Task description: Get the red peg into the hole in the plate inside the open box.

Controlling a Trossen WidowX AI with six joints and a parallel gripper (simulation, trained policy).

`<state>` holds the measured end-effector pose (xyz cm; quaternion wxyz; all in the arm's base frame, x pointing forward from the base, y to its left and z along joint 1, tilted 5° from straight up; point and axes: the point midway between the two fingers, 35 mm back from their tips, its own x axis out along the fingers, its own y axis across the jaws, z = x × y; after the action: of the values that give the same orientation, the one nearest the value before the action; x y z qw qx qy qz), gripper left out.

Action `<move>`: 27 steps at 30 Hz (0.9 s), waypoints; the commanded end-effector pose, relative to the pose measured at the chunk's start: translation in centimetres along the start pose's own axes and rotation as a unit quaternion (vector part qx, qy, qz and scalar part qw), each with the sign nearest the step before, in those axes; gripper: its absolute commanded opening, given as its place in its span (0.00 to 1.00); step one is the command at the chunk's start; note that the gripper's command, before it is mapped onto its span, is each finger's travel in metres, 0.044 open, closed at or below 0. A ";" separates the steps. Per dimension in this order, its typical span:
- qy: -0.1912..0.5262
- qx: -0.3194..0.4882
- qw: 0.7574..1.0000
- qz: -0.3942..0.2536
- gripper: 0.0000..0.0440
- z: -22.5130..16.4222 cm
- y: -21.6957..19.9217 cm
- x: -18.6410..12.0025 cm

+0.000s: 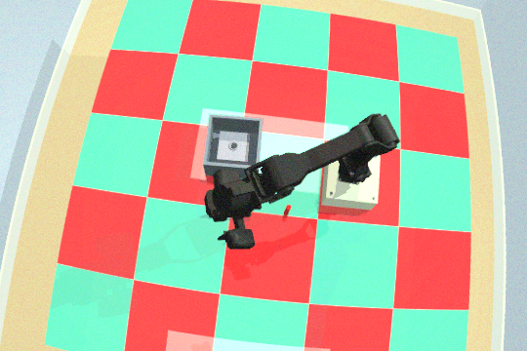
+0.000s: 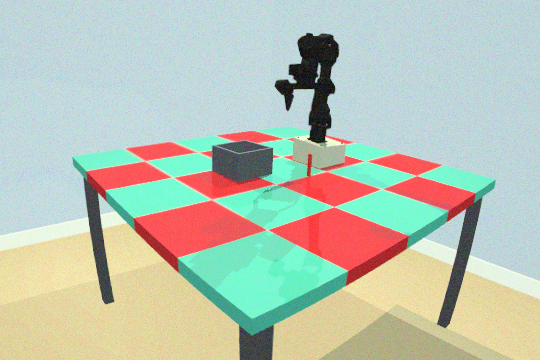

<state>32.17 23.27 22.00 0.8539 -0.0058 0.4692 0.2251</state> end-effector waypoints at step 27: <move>0.185 0.332 0.906 -0.185 1.00 -17.7 -3.0 1.1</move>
<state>20.88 18.19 11.89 0.7458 0.1416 0.6476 -0.0661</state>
